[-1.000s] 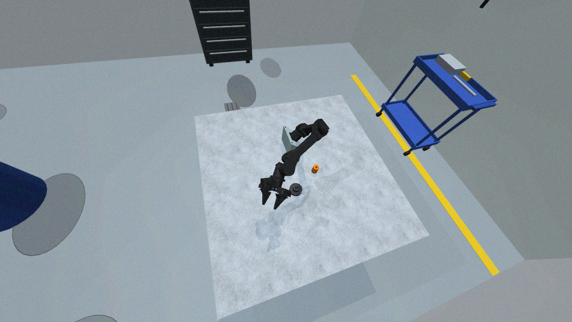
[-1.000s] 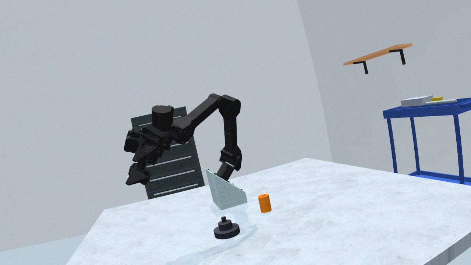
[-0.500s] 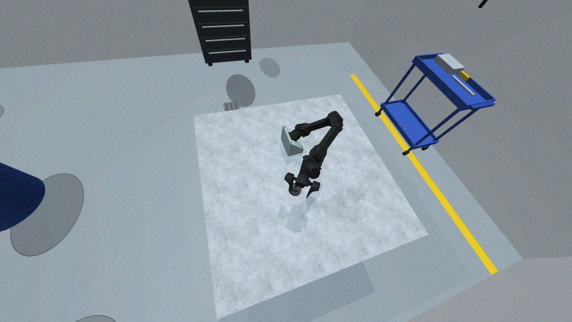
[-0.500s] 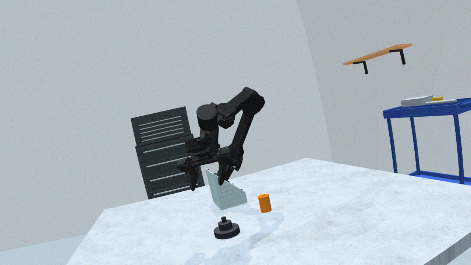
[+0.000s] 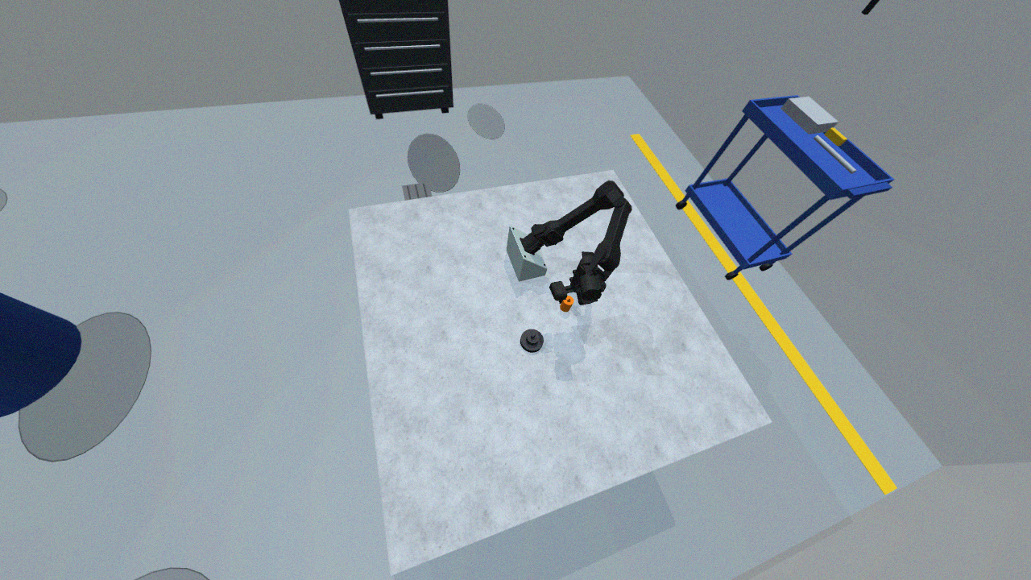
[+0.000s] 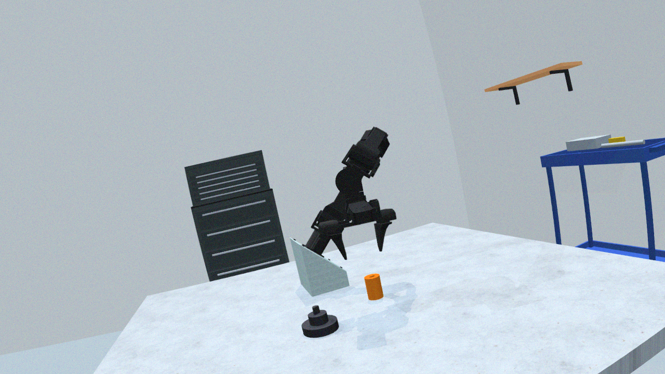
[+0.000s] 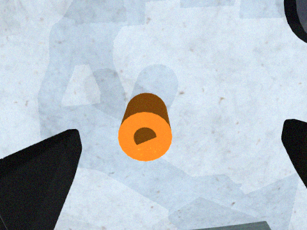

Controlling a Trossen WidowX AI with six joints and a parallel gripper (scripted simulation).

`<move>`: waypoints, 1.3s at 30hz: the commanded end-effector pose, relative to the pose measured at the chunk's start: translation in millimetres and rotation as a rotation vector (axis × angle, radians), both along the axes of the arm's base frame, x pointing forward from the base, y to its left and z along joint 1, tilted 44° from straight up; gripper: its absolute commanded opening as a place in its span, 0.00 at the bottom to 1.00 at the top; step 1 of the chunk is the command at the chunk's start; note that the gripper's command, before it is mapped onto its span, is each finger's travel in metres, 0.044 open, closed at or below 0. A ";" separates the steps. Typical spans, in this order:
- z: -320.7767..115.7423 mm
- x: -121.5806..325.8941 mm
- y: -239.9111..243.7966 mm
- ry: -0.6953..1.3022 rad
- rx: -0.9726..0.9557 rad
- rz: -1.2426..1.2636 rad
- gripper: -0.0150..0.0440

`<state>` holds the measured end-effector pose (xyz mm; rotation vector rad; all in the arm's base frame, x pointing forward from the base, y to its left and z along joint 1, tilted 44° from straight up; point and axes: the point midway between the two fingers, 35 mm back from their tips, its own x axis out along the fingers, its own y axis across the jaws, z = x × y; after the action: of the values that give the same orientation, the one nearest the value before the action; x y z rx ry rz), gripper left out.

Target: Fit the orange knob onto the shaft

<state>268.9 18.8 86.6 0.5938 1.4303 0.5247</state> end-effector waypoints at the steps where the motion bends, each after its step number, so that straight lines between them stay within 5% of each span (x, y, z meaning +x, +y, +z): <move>1: 12.8 -27.0 17.1 -0.015 0.039 0.114 1.00; 39: -46.0 -25.4 69.3 -0.016 0.037 0.115 1.00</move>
<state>244.2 84.0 44.8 0.5283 1.4440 0.6464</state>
